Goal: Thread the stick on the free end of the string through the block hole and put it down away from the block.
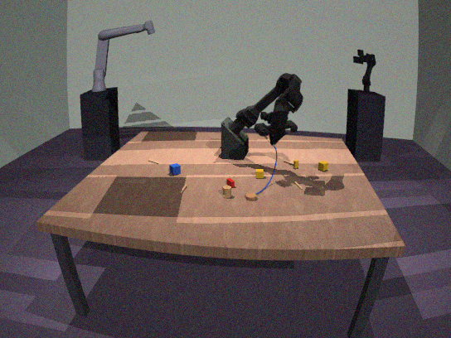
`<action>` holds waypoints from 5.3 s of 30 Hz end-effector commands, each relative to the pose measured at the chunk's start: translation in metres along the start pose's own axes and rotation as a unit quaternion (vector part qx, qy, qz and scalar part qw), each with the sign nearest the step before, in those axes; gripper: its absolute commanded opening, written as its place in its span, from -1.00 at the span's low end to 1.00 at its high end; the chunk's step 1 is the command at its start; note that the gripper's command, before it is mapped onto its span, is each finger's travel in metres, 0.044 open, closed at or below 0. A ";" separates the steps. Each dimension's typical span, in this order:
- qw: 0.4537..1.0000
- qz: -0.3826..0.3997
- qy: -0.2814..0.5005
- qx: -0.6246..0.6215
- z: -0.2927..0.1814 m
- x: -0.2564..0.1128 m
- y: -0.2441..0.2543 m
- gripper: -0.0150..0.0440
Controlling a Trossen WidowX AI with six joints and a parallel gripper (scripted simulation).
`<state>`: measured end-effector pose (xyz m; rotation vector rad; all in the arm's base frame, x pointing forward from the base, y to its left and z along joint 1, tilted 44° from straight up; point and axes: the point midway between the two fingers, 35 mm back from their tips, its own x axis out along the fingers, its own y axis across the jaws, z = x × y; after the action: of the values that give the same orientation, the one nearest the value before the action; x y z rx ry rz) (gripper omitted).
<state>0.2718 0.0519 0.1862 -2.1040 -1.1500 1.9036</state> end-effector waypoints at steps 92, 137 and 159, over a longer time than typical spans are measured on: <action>0.861 0.146 0.026 -0.486 -0.075 -0.012 -0.039 -0.49; 0.848 0.093 0.125 -0.507 -0.091 0.041 -0.023 -0.49; 0.844 0.083 0.141 -0.511 -0.099 0.047 -0.033 -0.49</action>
<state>0.3400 0.1404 0.1824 -2.8603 -2.2836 0.9529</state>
